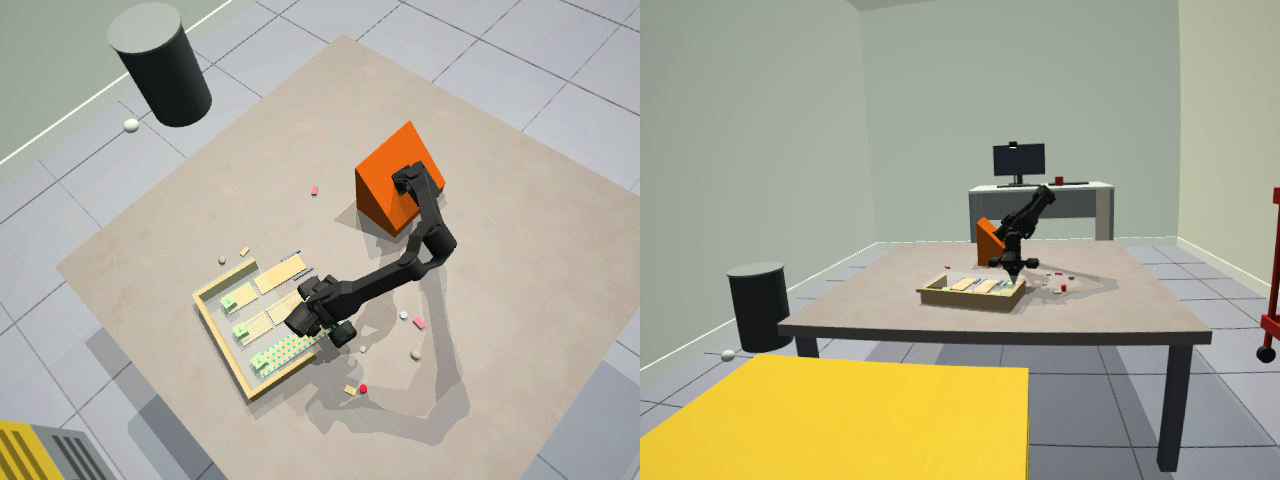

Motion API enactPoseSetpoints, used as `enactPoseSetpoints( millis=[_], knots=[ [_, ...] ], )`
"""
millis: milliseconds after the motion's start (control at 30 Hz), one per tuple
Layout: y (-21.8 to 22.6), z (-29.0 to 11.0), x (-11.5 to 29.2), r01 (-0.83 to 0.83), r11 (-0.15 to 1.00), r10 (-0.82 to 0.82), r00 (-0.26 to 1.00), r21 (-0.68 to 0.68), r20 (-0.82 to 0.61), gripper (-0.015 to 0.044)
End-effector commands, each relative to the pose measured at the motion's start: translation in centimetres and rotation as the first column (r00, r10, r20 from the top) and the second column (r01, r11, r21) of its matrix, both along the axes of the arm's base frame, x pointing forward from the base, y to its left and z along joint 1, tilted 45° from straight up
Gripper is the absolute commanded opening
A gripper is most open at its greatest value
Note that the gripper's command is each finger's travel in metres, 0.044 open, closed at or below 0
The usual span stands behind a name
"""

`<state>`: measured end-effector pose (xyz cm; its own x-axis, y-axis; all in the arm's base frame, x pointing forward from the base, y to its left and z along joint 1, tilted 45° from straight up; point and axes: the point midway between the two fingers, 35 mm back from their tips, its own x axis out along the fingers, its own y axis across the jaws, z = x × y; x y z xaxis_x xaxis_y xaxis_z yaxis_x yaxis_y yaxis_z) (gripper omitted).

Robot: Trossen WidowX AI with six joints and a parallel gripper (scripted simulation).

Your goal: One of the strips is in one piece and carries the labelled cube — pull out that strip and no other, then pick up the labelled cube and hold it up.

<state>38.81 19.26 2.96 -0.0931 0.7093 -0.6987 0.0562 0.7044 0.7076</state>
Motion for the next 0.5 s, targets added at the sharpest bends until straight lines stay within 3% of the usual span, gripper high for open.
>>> enactPoseSetpoints(
  millis=[0,467],
  knots=[
    [0.13,-0.15,-0.05,-0.001,1.0,0.001,1.0,-0.003,-0.002,0.0],
    [0.23,-0.26,-0.01,-0.001,1.0,0.001,1.0,-0.003,-0.002,0.0]
  ],
)
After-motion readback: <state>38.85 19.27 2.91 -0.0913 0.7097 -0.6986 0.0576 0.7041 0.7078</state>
